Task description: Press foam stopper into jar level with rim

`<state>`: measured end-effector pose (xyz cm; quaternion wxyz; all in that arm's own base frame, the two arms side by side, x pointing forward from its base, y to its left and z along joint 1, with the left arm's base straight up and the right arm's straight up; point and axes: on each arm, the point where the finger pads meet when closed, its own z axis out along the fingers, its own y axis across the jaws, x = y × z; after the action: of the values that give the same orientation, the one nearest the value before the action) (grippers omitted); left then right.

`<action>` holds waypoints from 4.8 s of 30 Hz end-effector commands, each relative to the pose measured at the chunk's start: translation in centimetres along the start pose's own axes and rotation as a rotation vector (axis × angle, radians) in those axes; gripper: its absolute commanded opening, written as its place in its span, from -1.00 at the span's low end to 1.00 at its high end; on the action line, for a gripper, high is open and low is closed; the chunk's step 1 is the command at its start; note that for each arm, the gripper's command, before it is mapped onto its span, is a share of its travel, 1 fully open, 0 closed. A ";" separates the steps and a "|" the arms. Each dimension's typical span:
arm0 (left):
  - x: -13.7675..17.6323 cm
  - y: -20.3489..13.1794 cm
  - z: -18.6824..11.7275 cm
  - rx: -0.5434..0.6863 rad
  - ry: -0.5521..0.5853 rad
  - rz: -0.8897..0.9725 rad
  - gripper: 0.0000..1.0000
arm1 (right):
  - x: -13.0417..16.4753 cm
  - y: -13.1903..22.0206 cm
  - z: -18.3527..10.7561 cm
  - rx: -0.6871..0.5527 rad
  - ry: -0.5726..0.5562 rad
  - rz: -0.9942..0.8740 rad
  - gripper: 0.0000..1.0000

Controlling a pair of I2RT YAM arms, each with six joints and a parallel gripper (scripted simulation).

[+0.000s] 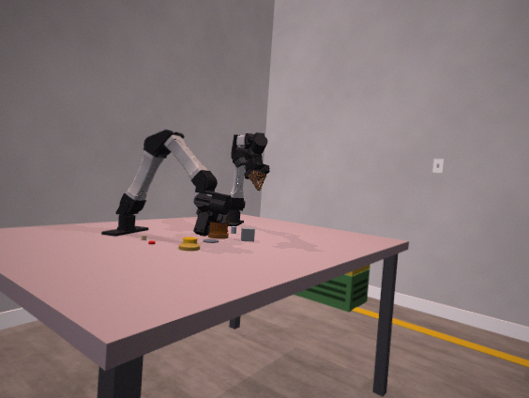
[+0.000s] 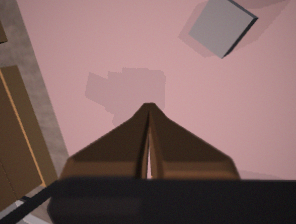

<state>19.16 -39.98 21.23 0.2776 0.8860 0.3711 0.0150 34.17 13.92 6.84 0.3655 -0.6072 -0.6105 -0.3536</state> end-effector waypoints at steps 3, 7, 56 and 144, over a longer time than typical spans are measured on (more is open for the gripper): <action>-3.3 -2.7 0.8 0.118 -0.007 0.208 -1.00 | 2.0 1.5 -1.2 -0.053 0.010 -0.108 0.28; -5.6 -4.6 1.2 0.183 -0.030 0.335 -1.00 | 2.0 1.5 -1.2 -0.053 0.010 -0.108 0.28; -11.8 -10.0 1.3 0.300 -0.097 0.694 -1.00 | 2.0 1.5 -1.2 -0.053 0.010 -0.108 0.28; -10.3 -13.8 6.9 0.363 -0.076 0.700 -1.00 | 2.0 1.5 -1.2 -0.053 0.010 -0.108 0.28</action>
<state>4.09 -42.50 12.03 0.1235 0.9918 0.0331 0.0076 34.18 13.91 6.83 0.3655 -0.6075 -0.6103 -0.3535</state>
